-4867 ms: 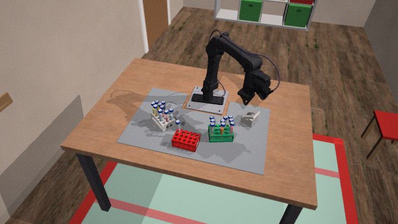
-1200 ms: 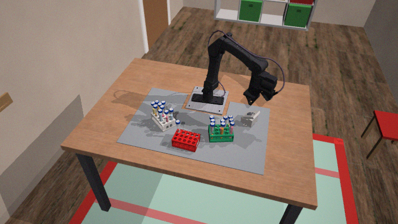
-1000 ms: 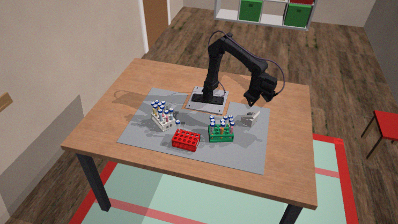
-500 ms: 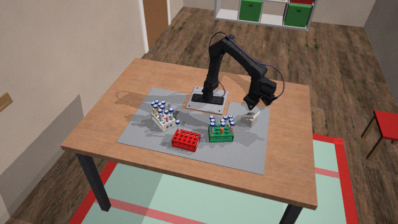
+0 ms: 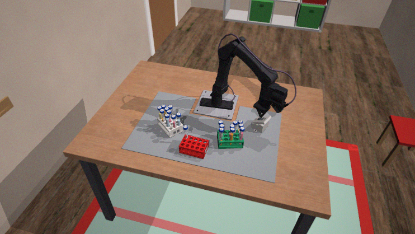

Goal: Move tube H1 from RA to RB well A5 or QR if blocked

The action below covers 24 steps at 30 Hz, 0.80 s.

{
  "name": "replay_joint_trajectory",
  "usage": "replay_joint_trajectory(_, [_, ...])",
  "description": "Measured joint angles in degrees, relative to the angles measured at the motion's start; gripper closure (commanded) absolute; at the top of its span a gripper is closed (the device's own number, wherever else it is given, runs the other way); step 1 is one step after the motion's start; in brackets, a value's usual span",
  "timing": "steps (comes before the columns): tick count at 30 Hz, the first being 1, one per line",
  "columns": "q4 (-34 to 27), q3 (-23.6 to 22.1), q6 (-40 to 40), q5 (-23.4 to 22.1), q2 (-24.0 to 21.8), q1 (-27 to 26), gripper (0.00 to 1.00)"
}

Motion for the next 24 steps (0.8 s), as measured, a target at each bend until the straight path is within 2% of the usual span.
replay_joint_trajectory(24, [2.1, -3.0, 0.2, 0.0, -0.1, 0.0, 1.0])
